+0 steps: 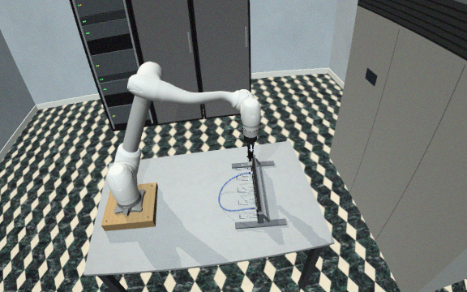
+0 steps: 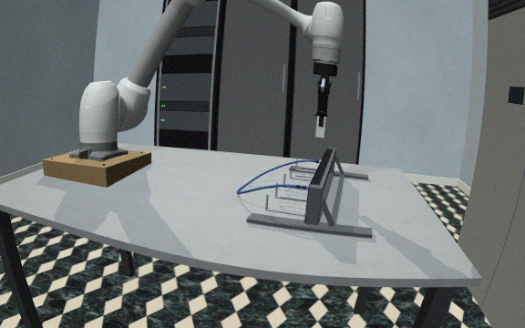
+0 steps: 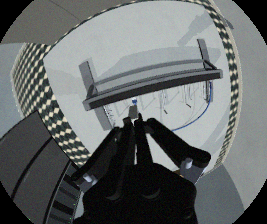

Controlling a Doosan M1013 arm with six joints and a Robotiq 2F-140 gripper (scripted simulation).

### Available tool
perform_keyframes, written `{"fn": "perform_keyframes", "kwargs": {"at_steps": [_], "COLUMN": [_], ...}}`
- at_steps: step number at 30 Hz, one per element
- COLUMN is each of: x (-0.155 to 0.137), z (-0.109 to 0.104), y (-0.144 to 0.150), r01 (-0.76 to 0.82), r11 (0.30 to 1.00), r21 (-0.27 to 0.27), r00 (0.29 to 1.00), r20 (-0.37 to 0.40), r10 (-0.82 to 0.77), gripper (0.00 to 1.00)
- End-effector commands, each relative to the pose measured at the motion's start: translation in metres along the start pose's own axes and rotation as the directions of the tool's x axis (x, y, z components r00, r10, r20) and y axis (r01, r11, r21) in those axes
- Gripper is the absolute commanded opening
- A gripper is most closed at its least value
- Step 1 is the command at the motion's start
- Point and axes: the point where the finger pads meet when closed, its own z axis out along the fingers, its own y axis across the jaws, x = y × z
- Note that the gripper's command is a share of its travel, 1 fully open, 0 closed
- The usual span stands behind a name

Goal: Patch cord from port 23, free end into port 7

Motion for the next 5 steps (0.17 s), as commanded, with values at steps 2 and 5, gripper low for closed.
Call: {"fn": "perform_keyframes", "kwargs": {"at_steps": [2,5], "x": [0.0,0.0], "z": [-0.0002,-0.0002], "y": [0.0,0.0], "r01": [0.0,0.0], "r11": [1.0,1.0], "r21": [0.0,0.0], "r00": [1.0,1.0], "r20": [0.0,0.0], "r10": [0.0,0.0], "gripper": [0.0,0.0]}}
